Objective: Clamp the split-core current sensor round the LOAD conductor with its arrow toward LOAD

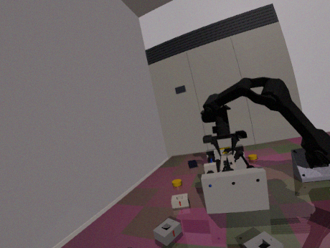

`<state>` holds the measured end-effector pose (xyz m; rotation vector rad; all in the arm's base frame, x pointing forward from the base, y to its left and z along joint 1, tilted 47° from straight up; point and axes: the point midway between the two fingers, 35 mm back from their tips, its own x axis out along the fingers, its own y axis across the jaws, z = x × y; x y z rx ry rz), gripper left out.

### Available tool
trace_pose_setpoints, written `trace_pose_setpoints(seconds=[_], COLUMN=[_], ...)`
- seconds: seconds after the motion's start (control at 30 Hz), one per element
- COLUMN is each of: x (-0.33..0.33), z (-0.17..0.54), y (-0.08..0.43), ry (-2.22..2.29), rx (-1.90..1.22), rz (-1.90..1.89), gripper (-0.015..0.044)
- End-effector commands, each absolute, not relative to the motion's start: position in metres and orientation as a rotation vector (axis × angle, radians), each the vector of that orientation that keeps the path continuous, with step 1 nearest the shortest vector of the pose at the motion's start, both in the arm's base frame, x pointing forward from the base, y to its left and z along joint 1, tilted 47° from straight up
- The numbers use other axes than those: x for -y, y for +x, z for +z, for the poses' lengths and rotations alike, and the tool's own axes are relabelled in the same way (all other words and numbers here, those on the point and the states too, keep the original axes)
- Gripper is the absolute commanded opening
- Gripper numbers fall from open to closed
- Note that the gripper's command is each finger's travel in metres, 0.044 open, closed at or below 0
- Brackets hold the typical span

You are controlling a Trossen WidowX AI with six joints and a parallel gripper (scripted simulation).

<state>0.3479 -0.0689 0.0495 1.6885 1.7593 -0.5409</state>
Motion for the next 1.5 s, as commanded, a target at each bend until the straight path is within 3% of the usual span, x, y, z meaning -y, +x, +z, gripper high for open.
trace_pose_setpoints(seconds=[0.0,0.2,1.4,1.47], x=[0.070,0.070,0.028,0.030], z=[0.051,0.051,0.010,0.012], y=[0.347,0.347,0.350,0.352], ry=[1.694,1.694,1.698,1.688], rx=[-1.755,-1.755,-1.740,-1.739], rz=[-0.544,-0.544,-0.533,-0.531], gripper=[0.0289,0.0440,0.0440,0.0387])
